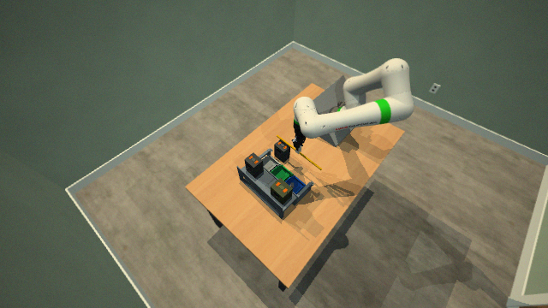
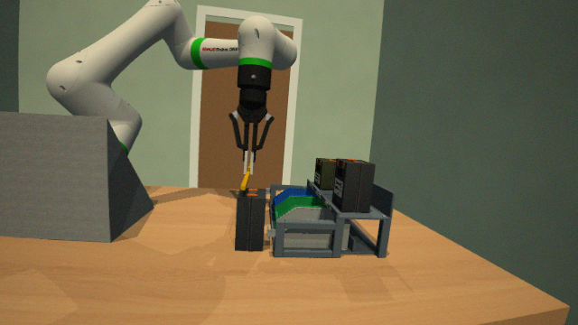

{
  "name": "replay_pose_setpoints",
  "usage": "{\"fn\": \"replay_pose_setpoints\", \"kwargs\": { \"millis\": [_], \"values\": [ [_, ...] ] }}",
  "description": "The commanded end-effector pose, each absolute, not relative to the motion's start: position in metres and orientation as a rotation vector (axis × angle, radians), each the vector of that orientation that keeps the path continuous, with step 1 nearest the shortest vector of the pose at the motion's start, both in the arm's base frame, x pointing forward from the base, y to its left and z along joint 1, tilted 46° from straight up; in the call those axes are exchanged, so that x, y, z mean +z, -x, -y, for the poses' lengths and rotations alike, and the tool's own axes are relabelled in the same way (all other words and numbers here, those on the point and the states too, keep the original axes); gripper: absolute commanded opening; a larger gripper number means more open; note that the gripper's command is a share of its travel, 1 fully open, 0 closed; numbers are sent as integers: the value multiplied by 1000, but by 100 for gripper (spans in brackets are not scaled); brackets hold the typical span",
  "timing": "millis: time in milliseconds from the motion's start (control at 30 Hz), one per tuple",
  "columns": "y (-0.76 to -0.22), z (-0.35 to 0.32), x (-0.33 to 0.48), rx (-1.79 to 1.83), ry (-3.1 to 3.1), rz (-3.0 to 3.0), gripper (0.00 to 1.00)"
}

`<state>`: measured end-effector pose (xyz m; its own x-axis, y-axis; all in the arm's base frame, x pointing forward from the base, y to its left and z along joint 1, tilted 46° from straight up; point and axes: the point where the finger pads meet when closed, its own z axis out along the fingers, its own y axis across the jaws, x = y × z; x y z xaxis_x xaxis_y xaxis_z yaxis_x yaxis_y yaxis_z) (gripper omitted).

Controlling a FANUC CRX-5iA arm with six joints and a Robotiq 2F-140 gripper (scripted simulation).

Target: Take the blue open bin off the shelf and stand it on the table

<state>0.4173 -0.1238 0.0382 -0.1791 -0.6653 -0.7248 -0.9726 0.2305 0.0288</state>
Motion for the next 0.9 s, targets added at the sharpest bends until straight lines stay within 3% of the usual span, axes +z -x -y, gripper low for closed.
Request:
{"fn": "replay_pose_setpoints", "kwargs": {
  "millis": [0,300,467,867],
  "values": [
    [-406,122,39,674,1500,-1922,0],
    [-406,122,39,674,1500,-1922,0],
    [-367,112,40,674,1500,-1922,0],
    [-367,112,40,674,1500,-1922,0]
  ]
}}
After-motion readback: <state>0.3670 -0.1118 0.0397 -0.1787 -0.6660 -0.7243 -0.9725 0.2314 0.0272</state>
